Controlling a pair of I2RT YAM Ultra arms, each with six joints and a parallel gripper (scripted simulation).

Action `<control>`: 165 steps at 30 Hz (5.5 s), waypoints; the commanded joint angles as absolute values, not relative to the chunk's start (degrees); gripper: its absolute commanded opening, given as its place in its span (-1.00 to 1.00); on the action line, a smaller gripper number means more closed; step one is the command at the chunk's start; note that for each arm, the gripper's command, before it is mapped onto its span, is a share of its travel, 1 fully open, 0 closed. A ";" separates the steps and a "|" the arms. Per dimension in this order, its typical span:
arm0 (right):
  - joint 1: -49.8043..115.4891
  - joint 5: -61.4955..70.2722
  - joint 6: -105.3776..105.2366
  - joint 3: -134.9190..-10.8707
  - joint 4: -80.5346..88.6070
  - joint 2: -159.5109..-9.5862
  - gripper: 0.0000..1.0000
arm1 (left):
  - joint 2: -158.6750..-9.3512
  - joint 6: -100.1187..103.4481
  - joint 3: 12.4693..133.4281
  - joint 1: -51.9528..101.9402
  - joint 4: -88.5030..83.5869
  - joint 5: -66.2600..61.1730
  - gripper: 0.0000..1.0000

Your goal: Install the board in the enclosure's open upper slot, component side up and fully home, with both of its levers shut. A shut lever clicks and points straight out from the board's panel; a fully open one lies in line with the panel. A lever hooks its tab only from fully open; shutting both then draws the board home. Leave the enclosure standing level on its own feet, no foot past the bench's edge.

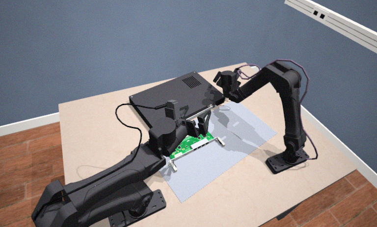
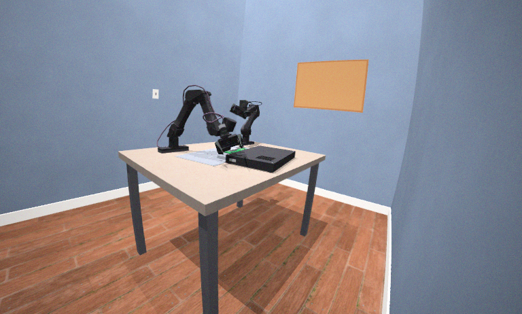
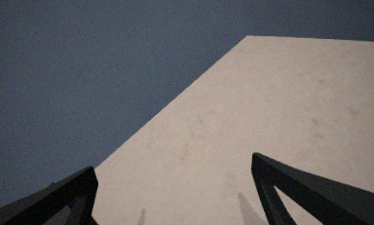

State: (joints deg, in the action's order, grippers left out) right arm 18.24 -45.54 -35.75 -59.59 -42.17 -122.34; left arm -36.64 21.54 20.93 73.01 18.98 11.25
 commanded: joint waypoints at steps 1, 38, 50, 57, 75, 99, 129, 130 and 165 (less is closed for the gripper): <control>18.24 -45.89 -35.56 -60.17 -42.23 -121.41 1.00 | -36.29 21.40 22.11 73.02 19.57 11.23 1.00; 24.91 -28.20 -21.30 -50.60 -18.09 -94.98 1.00 | -54.54 1.52 29.84 67.18 -12.88 3.49 -0.05; 30.84 -14.70 -11.22 -44.01 2.73 -68.57 1.00 | -72.24 -12.21 38.38 62.46 -21.77 -3.54 -0.05; 33.64 -6.14 -5.23 -40.44 15.87 -54.69 1.00 | -80.26 -18.69 42.50 60.18 -23.50 -7.12 -0.05; 40.95 13.81 9.62 -31.72 46.00 -19.62 1.00 | -91.18 -25.32 48.21 57.06 -24.41 -12.44 -0.05; 45.85 16.90 11.97 -29.16 56.60 -2.83 1.00 | -90.84 -25.31 47.70 57.39 -24.09 -12.43 -0.05; 45.68 16.74 11.87 -29.58 56.61 -3.32 1.00 | -95.46 -24.52 48.57 58.44 -18.84 -12.54 -0.39; 45.68 16.74 11.87 -29.58 56.61 -3.32 1.00 | -95.46 -24.52 48.57 58.44 -18.84 -12.54 -0.42; 42.35 13.82 2.98 -30.76 62.85 -6.61 1.00 | -96.88 -18.53 60.93 60.96 -29.09 -9.01 -0.63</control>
State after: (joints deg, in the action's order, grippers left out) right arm 43.79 15.42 7.49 -29.47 59.11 -4.43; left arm -94.41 -21.12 56.25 59.33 -30.61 -9.98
